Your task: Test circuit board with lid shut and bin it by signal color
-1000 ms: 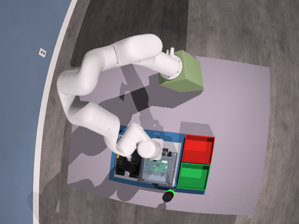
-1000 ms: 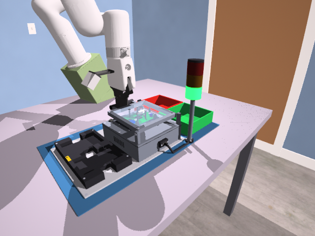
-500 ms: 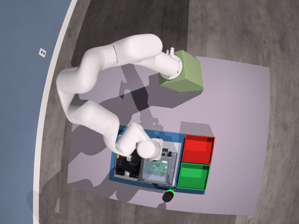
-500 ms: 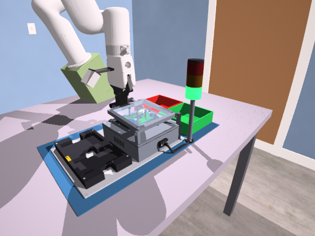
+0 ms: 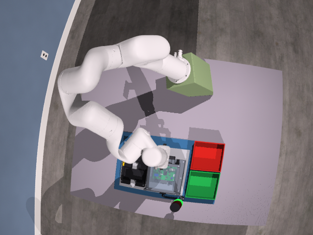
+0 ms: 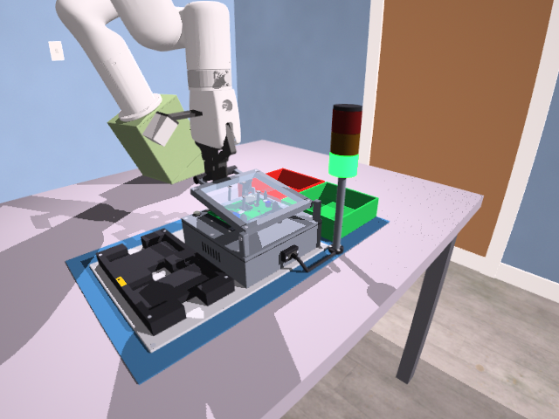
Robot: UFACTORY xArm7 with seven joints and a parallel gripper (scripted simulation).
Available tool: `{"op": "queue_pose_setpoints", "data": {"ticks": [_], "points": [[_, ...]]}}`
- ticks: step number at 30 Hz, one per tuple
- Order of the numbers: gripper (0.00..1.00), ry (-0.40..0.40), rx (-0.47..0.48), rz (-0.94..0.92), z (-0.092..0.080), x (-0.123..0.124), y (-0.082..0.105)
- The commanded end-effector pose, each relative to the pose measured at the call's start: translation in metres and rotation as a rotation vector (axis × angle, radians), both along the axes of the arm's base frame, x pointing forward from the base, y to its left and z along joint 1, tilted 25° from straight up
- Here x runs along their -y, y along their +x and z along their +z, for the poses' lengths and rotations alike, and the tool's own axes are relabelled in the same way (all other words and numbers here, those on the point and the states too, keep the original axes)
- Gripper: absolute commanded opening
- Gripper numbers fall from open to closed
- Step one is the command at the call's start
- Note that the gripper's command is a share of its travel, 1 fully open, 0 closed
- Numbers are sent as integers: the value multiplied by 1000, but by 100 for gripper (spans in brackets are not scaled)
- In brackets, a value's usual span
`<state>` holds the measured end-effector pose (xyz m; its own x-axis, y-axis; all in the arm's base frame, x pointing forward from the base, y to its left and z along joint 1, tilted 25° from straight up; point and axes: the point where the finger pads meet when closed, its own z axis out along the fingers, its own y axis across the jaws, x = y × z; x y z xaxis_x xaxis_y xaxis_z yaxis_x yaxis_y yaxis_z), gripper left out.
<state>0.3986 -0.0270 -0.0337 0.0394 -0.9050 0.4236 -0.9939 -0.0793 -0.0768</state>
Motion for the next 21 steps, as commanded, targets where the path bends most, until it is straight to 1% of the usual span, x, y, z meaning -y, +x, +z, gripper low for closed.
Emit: {"op": "queue_pose_setpoints", "data": {"ticks": [1,7,9,21], "points": [[0,2,4,2,11,-6,3],[0,2,4,2,24,-12,5],[0,2,4,2,24,-12,5],[0,2,4,2,54,-27,15]]}}
